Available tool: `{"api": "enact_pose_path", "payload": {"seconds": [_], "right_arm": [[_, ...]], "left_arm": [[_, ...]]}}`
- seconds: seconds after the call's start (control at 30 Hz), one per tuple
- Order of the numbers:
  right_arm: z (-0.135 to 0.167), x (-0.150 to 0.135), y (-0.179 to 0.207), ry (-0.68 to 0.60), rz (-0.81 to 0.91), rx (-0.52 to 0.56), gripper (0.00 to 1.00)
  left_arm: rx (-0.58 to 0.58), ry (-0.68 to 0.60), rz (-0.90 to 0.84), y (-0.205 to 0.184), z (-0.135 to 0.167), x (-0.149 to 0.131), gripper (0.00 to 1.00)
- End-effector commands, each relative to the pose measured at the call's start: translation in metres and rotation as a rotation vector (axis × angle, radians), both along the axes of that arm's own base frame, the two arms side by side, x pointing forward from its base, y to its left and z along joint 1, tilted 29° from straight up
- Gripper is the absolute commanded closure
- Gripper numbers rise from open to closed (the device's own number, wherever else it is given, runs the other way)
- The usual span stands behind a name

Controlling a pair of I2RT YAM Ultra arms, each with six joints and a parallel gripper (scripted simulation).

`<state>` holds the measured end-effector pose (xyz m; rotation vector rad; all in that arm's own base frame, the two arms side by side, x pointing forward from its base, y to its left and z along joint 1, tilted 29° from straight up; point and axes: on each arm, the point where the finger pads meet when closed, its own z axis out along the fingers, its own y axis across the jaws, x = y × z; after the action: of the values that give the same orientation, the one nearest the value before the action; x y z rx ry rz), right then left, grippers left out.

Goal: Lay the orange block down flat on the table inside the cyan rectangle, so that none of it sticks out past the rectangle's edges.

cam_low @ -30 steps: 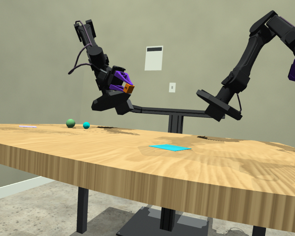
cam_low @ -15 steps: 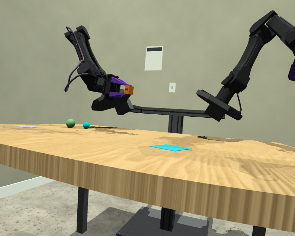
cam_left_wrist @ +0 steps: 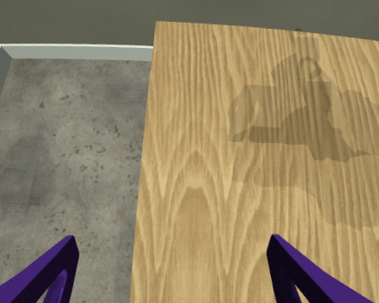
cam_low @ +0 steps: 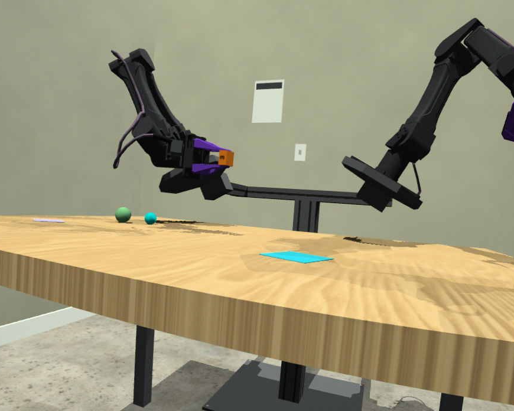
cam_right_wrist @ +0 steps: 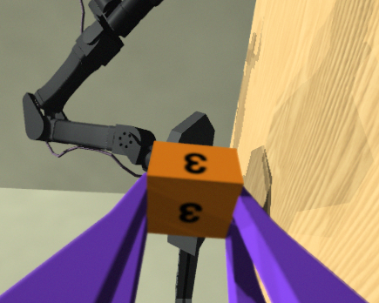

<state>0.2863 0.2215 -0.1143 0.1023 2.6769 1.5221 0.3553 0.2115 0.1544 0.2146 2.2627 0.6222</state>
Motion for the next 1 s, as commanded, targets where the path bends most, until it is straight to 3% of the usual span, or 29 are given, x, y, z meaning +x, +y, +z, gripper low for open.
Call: {"api": "enact_pose_path", "payload": {"seconds": [0.0,0.13,0.23,0.27,0.4,0.9,0.97], "right_arm": [[0.006,0.005,0.007,-0.039,0.026,0.033,0.73],[0.016,0.009,0.014,-0.051,0.029,0.039,0.73],[0.016,0.009,0.014,-0.051,0.029,0.039,0.73],[0.016,0.009,0.014,-0.051,0.029,0.039,0.73],[0.016,0.009,0.014,-0.054,0.031,0.038,0.73],[0.016,0.009,0.014,-0.054,0.031,0.038,0.73],[0.016,0.009,0.014,-0.054,0.031,0.038,0.73]], "left_arm": [[-0.01,0.022,-0.027,-0.01,-0.006,-0.003,0.0],[-0.01,0.022,-0.027,-0.01,-0.006,-0.003,0.0],[-0.029,0.029,-0.091,-0.024,-0.011,-0.003,0.34],[-0.039,0.027,-0.122,-0.031,-0.013,-0.002,0.36],[-0.058,0.012,-0.218,-0.051,-0.018,-0.001,0.36],[-0.287,0.044,-0.879,-0.228,-0.124,-0.039,0.36],[-0.287,0.044,-0.879,-0.228,-0.124,-0.039,0.36]]}}
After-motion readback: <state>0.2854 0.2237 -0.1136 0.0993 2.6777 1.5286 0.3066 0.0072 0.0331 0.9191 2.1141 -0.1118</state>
